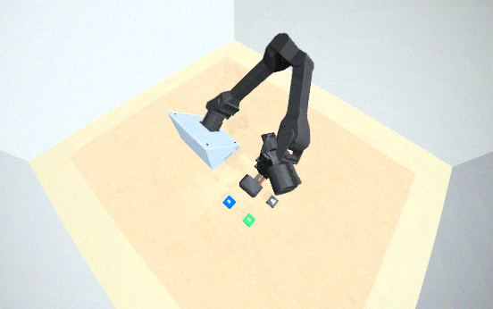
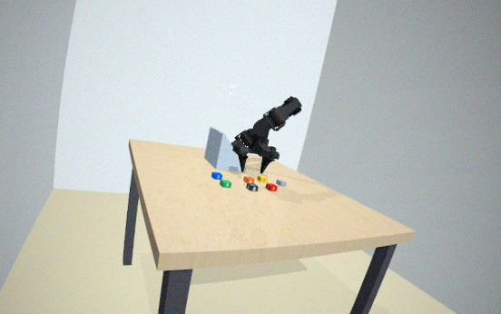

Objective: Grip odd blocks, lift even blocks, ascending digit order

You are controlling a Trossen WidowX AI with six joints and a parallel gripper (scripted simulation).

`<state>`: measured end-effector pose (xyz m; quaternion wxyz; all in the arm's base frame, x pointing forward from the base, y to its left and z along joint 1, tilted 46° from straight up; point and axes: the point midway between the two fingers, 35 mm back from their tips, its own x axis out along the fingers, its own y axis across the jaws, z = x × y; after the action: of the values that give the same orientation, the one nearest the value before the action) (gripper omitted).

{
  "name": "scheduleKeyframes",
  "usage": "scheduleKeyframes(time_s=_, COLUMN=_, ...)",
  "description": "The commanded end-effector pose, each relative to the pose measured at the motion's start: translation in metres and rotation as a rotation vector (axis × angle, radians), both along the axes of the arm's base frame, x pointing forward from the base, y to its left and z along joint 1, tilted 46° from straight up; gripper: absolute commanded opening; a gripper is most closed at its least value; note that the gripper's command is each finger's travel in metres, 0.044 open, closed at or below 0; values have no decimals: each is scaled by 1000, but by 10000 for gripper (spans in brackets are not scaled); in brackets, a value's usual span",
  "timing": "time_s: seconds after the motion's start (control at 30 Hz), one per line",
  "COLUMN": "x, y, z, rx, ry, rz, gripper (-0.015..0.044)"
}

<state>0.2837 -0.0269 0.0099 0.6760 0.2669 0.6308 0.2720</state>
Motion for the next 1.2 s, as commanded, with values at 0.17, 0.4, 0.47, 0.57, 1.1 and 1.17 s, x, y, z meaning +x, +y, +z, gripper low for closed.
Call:
scheduleKeyframes(time_s=0.17, x=0, y=13, z=-11, rx=7, ry=6, rz=-3, gripper=400)
scheduleKeyframes(time_s=0.4, x=0, y=21, z=-19, rx=8, ry=5, rz=-3, gripper=400)
scheduleKeyframes(time_s=0.47, x=0, y=23, z=-21, rx=8, ry=5, rz=-3, gripper=400)
scheduleKeyframes(time_s=0.57, x=0, y=26, z=-24, rx=9, ry=5, rz=-3, gripper=400)
scheduleKeyframes(time_s=1.1, x=0, y=27, z=-24, rx=9, ry=5, rz=-3, gripper=120)
scheduleKeyframes(time_s=1.17, x=0, y=27, z=-24, rx=9, ry=5, rz=-3, gripper=120)
